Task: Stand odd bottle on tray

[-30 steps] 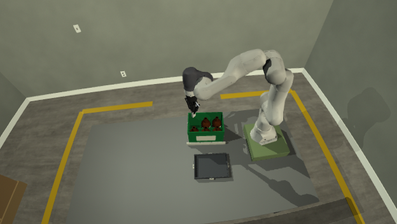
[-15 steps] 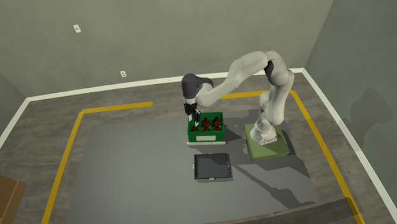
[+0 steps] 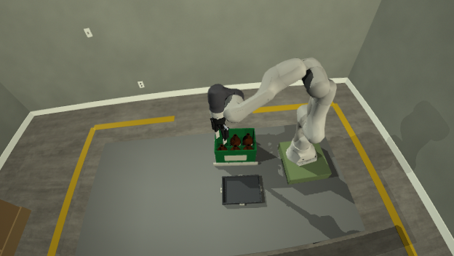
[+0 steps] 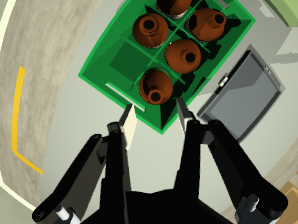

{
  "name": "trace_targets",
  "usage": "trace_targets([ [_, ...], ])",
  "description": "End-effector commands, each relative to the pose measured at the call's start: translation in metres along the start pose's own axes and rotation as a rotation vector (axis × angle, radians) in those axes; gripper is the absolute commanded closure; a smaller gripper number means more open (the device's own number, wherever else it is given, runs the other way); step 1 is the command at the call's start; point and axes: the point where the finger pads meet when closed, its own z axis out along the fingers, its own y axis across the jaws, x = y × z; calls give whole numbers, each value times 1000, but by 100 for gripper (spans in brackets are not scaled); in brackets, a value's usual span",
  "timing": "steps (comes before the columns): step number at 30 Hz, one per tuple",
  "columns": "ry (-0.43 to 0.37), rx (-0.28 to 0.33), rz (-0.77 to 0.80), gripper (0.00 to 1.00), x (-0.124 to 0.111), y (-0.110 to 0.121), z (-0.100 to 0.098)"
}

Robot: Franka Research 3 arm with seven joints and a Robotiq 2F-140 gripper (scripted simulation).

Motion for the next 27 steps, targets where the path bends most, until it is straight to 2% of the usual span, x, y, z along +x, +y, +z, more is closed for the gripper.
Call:
trace_targets([
  [1,-1,3,10,56,0,-1,-1],
  [27,-1,3,10,56,0,-1,3],
])
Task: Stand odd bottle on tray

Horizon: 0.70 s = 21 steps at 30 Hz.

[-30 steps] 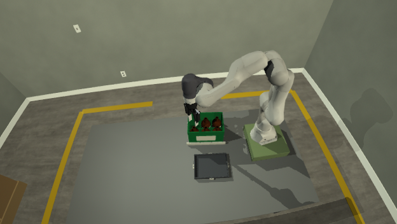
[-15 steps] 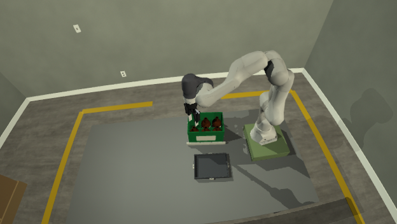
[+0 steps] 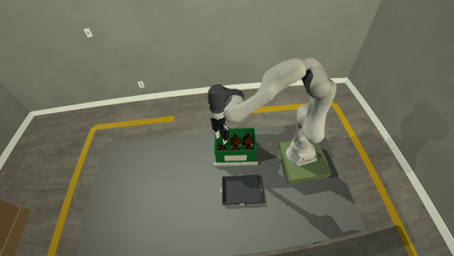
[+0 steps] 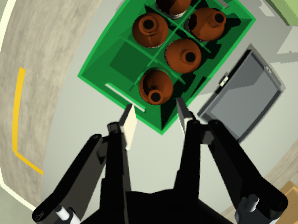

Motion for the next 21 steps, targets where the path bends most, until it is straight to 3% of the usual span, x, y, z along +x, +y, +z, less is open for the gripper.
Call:
trace_targets([
  [1,0,2,4,56,0,-1,2],
  [21,0,2,4,56,0,-1,24],
])
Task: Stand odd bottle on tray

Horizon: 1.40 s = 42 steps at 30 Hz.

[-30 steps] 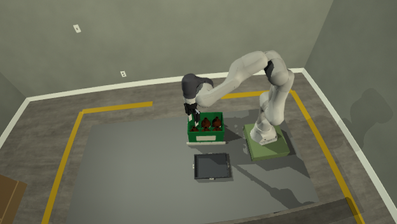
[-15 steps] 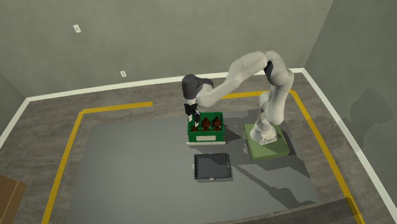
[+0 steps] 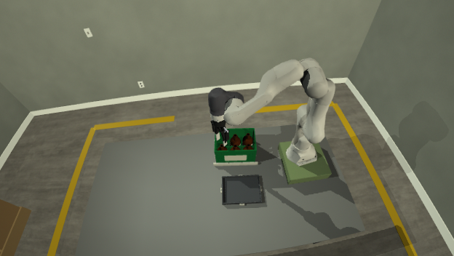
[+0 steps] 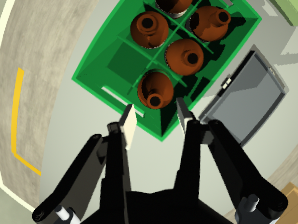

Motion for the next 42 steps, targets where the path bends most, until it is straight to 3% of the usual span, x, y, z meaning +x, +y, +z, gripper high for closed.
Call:
trace_targets([
  [1,-5,3,5,56,-1,-2,5],
  [19,-5,3,5,56,-1,-2,20],
  [42,-5,3,5,56,-1,-2,22],
])
